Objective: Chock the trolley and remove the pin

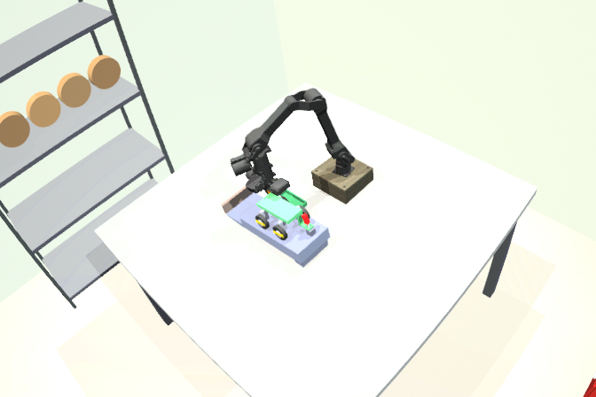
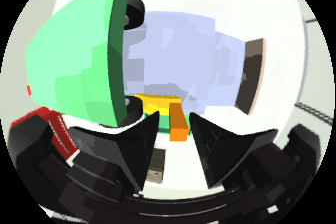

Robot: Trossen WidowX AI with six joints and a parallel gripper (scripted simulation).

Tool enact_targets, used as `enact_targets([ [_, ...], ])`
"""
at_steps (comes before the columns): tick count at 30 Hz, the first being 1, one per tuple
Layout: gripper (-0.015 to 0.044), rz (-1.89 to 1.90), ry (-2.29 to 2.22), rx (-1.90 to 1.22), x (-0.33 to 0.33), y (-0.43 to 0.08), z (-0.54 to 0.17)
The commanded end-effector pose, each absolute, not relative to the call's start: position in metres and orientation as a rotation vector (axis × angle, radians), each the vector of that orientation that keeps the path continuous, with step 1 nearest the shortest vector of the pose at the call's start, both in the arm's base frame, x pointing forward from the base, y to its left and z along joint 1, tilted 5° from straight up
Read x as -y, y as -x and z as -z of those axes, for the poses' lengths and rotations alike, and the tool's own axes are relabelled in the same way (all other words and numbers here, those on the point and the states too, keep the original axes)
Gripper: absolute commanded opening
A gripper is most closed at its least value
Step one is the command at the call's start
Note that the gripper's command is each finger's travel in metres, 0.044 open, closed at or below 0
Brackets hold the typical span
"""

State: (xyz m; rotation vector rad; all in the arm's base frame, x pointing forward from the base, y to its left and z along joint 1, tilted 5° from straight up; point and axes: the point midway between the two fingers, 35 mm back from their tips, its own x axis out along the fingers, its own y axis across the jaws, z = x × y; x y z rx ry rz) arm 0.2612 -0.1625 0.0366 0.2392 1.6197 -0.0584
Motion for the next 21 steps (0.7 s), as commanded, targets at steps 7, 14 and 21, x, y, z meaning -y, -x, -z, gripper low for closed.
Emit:
enact_targets([
  [7, 0.019, 0.056, -0.24, -1.61, 0.166, -0.26, -0.067],
  [14, 0.019, 0.057, -0.24, -1.61, 0.169, -0.262, -0.086],
  [21, 0.0243, 0.06, -0.243, -1.619, 0.169, -0.262, -0.088],
])
